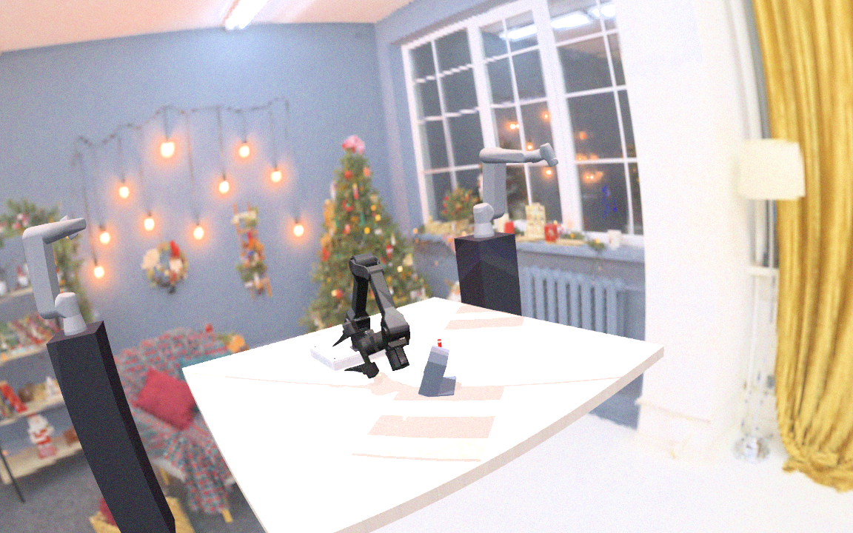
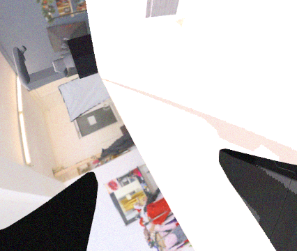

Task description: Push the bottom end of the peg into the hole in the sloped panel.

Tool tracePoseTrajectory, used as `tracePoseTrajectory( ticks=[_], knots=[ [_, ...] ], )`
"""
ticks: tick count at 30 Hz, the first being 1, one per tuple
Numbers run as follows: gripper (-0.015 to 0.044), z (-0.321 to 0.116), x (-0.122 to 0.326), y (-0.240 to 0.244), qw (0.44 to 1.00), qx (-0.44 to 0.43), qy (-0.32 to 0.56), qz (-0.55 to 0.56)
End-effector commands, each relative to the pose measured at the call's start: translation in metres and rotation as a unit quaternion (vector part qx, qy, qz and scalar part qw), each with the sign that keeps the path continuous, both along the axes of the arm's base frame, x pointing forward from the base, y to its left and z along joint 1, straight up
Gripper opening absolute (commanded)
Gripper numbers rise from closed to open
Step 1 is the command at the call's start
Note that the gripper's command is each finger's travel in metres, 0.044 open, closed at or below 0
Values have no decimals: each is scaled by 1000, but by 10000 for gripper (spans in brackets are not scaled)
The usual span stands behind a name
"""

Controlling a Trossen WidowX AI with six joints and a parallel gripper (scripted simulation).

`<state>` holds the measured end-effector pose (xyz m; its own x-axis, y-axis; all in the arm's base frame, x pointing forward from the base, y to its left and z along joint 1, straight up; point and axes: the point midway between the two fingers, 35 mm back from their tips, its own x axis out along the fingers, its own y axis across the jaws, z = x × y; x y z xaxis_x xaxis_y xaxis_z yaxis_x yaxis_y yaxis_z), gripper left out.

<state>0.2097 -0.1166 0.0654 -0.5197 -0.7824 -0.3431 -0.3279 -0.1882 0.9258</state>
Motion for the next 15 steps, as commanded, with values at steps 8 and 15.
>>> tracePoseTrajectory(
  ticks=[8, 15],
  knots=[
    [440, -2, 7, 18, 994, -19, -102, -32],
    [440, -4, 14, 39, 975, -32, -207, -73]
  ],
)
